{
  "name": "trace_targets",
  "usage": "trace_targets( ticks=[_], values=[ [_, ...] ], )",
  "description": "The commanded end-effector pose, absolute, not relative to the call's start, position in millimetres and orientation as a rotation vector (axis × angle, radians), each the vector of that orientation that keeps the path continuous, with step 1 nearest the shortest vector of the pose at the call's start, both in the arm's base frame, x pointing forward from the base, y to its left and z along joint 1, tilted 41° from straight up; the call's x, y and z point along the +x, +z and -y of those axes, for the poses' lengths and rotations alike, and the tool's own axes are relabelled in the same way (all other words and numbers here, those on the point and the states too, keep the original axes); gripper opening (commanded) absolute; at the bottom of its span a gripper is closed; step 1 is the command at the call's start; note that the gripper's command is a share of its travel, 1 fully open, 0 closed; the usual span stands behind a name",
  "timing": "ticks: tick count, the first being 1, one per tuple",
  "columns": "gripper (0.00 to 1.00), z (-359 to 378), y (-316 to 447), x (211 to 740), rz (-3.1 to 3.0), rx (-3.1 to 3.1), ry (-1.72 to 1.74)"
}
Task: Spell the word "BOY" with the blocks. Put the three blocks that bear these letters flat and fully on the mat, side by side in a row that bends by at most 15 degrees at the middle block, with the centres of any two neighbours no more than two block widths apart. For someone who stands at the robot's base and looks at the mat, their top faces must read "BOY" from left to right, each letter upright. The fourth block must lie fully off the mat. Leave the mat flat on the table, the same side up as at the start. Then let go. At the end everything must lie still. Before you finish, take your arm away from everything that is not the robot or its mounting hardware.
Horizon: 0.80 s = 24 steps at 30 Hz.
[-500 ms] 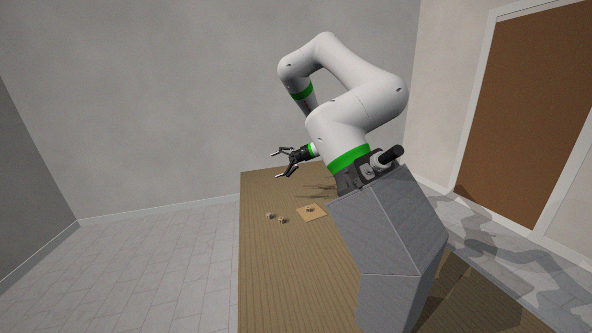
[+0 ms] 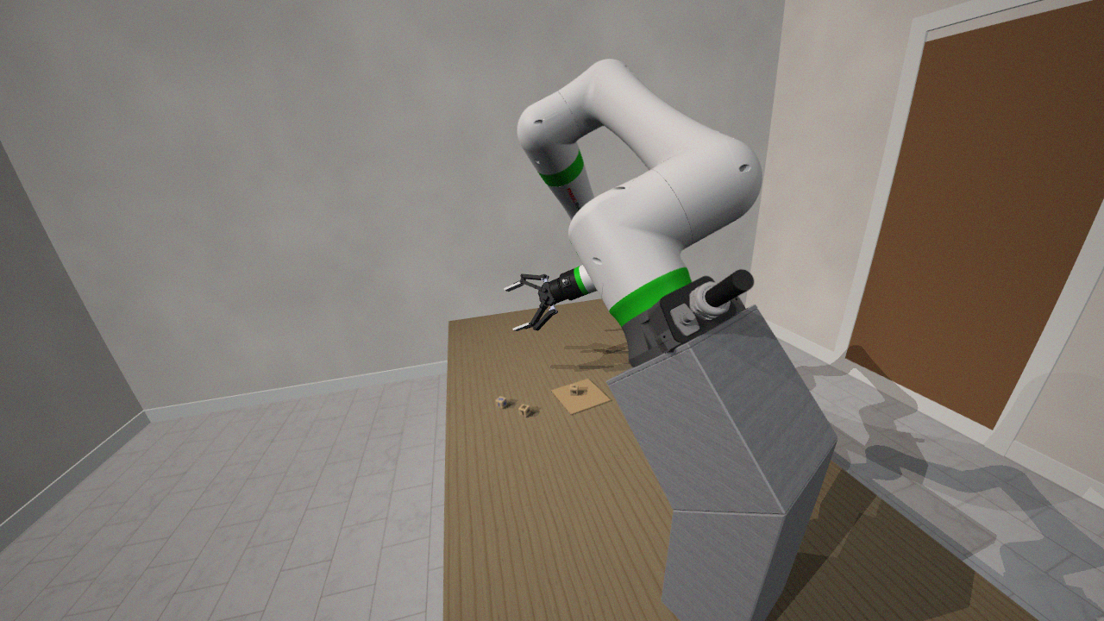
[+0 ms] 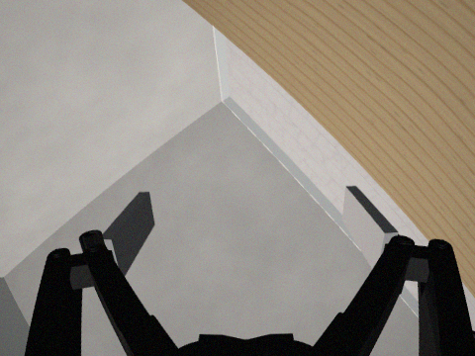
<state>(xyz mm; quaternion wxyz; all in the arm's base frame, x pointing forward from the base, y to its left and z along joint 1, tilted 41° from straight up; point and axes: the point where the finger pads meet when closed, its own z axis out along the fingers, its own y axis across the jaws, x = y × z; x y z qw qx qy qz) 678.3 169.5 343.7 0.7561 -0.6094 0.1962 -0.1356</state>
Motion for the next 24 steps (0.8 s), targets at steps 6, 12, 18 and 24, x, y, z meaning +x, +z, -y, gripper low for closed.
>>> trace_targets(
  ticks=[6, 12, 18, 24],
  values=[
    [1.00, -170.5, 342.9, 677.2, -0.426, -1.333, -0.293],
    [1.00, -183.4, 330.5, 662.5, -0.401, -1.395, -0.252],
    [1.00, -204.7, 302.9, 629.9, -0.348, -1.532, -0.167],
    [1.00, -217.7, 270.2, 591.6, -0.285, -1.702, -0.071]
  ],
)
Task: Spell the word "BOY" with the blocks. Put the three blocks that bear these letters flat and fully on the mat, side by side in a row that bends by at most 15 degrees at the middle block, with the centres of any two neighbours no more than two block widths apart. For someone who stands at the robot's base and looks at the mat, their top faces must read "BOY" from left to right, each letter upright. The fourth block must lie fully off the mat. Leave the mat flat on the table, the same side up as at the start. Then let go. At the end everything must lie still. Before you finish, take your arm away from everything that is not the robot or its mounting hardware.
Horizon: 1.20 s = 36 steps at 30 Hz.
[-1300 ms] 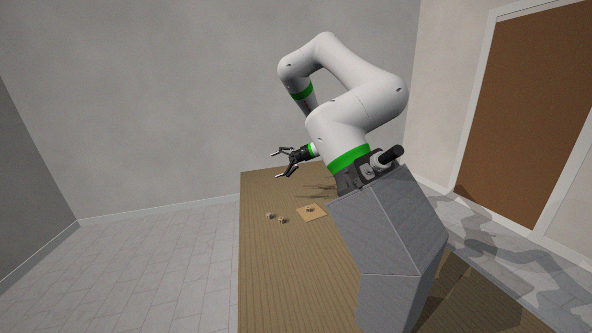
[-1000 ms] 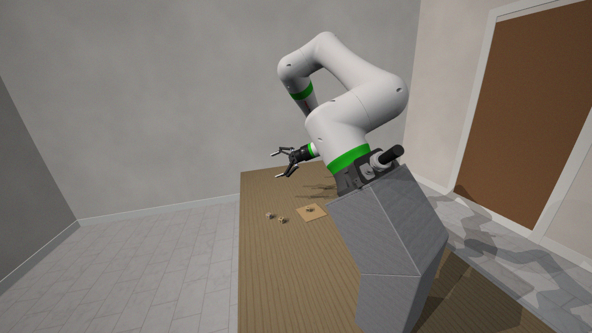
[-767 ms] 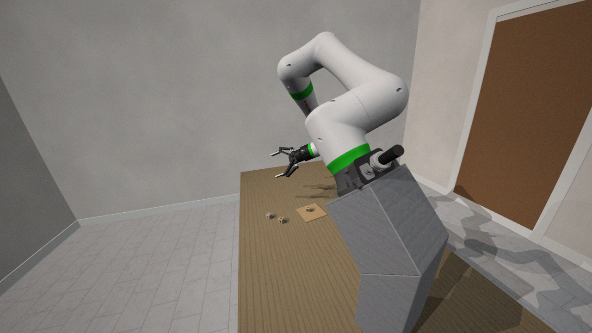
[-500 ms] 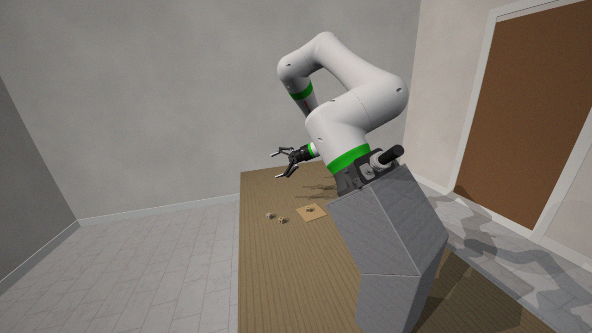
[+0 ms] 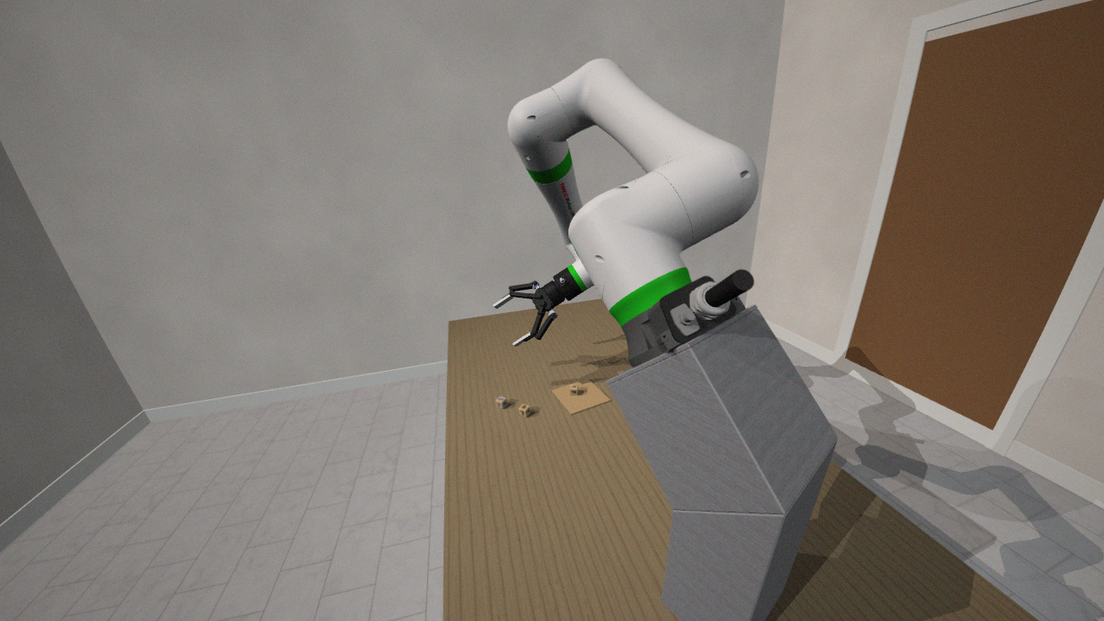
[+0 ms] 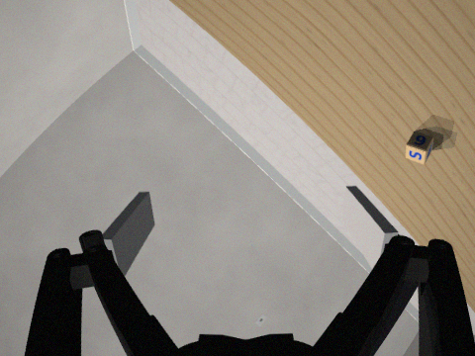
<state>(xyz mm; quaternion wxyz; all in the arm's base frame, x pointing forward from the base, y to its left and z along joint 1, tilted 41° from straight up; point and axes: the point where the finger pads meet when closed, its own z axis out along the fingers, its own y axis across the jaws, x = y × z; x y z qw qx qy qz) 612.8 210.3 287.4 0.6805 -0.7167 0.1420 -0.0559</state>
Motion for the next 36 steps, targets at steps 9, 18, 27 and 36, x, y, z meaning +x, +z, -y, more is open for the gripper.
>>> trace_targets(
  ticks=[9, 18, 27, 36],
  values=[
    [1.00, -212.3, 227.9, 541.8, -0.197, -1.960, 0.049],
    [1.00, -185.2, 201.0, 508.4, -0.126, -2.203, 0.129],
    [1.00, -138.1, 190.3, 488.0, -0.060, -2.476, 0.173],
    [1.00, -86.1, 201.9, 484.0, -0.017, -2.730, 0.162]
  ],
)
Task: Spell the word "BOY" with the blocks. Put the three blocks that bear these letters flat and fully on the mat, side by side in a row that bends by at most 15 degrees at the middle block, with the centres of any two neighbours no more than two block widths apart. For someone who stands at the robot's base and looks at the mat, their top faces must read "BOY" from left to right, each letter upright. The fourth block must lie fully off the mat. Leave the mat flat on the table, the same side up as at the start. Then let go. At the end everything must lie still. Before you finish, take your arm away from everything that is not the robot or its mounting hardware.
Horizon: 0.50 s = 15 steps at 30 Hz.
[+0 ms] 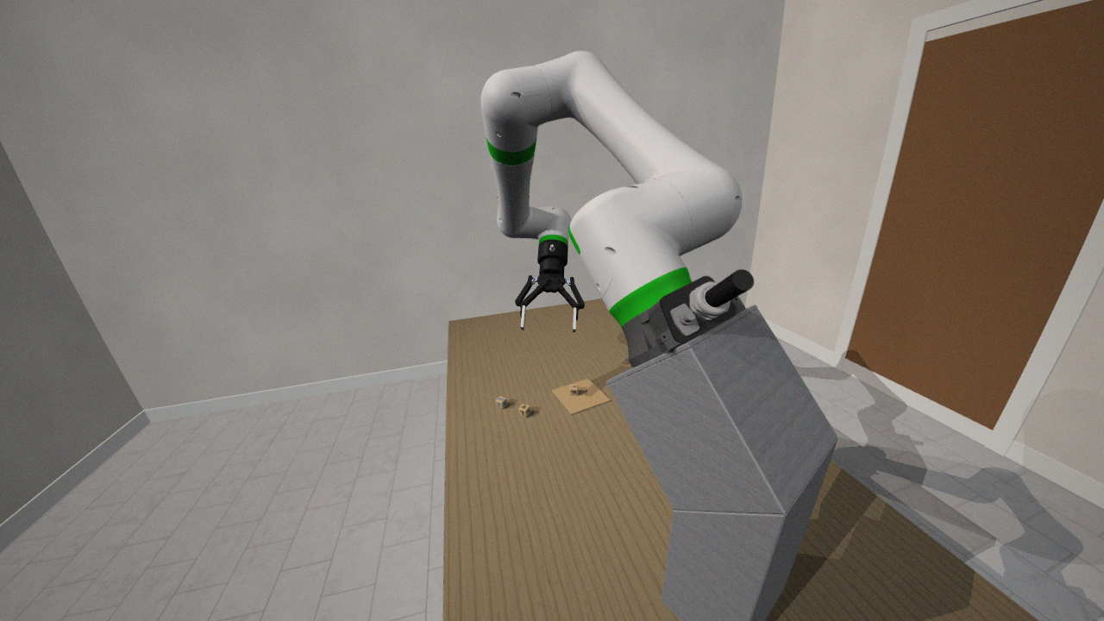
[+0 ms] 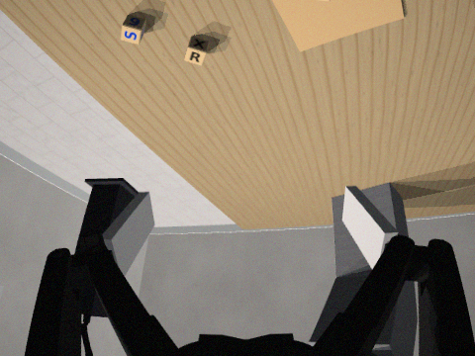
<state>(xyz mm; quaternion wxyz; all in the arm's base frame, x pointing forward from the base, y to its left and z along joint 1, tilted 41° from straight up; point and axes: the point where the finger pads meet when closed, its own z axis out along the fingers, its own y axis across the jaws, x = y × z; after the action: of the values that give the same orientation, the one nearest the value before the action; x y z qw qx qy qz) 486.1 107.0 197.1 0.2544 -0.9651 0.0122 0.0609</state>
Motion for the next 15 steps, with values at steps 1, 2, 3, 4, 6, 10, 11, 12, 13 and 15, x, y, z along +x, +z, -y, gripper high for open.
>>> trace_targets(
  ticks=[1, 2, 3, 4, 6, 10, 11, 12, 13, 15],
  values=[
    [1.00, -79.8, 204.8, 484.4, -0.014, -2.760, 0.156],
    [1.00, -73.1, 208.2, 484.9, -0.010, -2.791, 0.150],
    [1.00, -66.8, 211.7, 485.6, -0.007, -2.821, 0.143],
    [1.00, -60.3, 215.6, 486.4, -0.004, -2.851, 0.135],
    [1.00, -47.5, 224.5, 488.4, 0.000, -2.912, 0.116],
    [1.00, -34.9, 234.6, 490.9, 0.003, -2.971, 0.093],
    [1.00, -17.1, 251.9, 495.2, 0.003, -3.057, 0.051],
    [1.00, -12.9, 256.6, 496.3, 0.003, -3.078, 0.040],
    [1.00, -8.8, 261.2, 497.4, 0.002, -3.098, 0.028],
    [1.00, 1.7, 266.0, 502.2, -0.051, -3.149, -0.003]
  ],
)
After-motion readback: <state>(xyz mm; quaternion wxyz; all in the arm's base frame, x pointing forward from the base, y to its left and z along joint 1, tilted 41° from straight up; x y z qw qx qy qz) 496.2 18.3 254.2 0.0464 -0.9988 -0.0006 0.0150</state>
